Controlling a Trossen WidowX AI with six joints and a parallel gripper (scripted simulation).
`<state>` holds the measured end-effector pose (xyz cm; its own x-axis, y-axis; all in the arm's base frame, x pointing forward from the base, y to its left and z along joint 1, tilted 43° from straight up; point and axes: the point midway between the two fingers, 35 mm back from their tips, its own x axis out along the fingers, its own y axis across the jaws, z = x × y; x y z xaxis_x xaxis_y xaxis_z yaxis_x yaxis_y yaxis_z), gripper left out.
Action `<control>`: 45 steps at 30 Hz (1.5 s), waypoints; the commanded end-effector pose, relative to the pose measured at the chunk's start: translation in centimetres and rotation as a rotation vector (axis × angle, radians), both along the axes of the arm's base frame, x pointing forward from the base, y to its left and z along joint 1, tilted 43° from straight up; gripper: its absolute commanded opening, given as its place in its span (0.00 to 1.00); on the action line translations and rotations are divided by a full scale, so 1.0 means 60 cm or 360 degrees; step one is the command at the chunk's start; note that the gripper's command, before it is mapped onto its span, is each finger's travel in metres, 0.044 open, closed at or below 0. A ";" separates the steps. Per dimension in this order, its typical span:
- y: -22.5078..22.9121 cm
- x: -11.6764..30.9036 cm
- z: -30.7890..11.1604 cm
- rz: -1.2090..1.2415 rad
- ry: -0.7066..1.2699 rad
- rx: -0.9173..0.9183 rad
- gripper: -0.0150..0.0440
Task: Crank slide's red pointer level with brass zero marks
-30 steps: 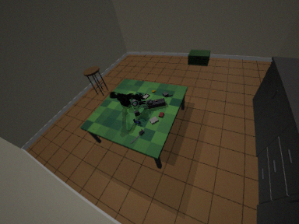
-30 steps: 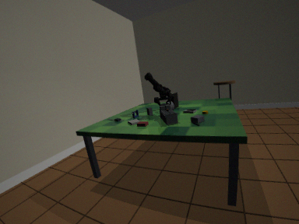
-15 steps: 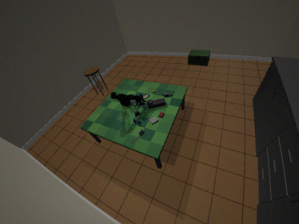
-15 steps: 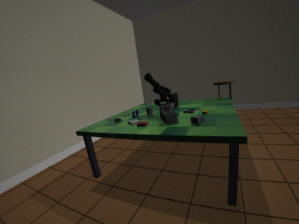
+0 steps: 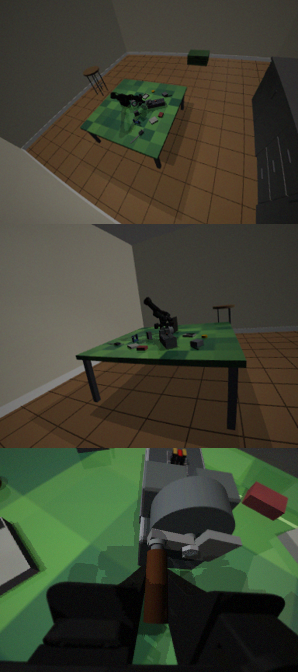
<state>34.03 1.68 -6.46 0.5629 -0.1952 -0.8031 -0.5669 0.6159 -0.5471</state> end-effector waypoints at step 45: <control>0.012 0.009 0.034 -0.0001 0.0005 -0.0006 0.25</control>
<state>34.34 2.21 -5.21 0.5476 -0.2031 -0.8117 -0.5753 0.6130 -0.5415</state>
